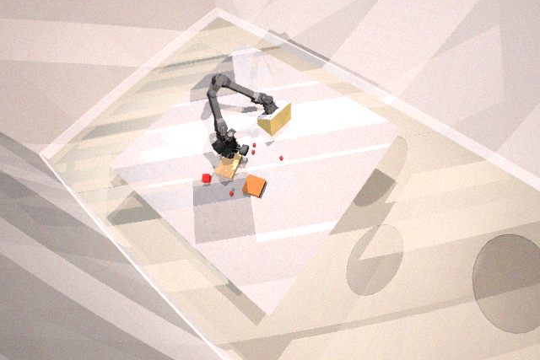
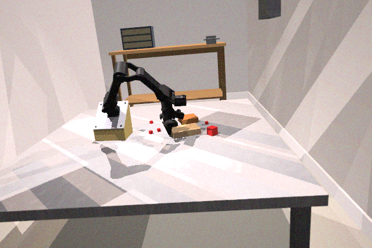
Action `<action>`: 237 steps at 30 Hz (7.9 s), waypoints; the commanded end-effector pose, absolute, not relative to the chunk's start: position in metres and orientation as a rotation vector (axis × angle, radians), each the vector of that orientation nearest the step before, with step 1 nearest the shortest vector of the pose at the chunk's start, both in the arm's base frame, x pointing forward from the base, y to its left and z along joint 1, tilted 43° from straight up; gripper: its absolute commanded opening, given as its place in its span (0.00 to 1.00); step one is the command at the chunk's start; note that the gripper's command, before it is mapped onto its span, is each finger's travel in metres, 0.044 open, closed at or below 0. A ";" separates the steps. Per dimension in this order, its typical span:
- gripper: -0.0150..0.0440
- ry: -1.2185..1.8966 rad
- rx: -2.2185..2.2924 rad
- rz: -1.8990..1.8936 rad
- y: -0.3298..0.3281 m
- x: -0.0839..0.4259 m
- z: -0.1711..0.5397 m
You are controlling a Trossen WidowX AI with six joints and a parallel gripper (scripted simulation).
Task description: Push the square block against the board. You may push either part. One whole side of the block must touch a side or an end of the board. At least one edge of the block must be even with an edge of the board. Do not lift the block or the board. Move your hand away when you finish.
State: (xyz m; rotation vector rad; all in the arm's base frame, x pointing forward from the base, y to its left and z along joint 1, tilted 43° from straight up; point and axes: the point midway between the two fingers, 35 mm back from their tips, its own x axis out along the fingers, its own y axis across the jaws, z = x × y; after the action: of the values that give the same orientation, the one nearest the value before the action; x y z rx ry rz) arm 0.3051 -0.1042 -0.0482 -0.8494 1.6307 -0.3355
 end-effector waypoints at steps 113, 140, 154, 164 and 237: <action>0.25 1.620 -0.851 -0.332 -0.095 0.330 -0.058; 0.25 1.619 -0.850 -0.332 -0.089 0.354 -0.063; 0.25 1.620 -0.850 -0.332 -0.093 0.337 -0.059; 0.25 1.621 -0.851 -0.332 -0.096 0.322 -0.056; 0.25 0.881 0.365 -1.328 -0.086 0.461 0.009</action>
State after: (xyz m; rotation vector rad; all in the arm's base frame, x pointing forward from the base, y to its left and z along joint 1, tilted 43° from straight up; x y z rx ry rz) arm 0.4575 -0.0847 0.0072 0.3429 0.9063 -1.3129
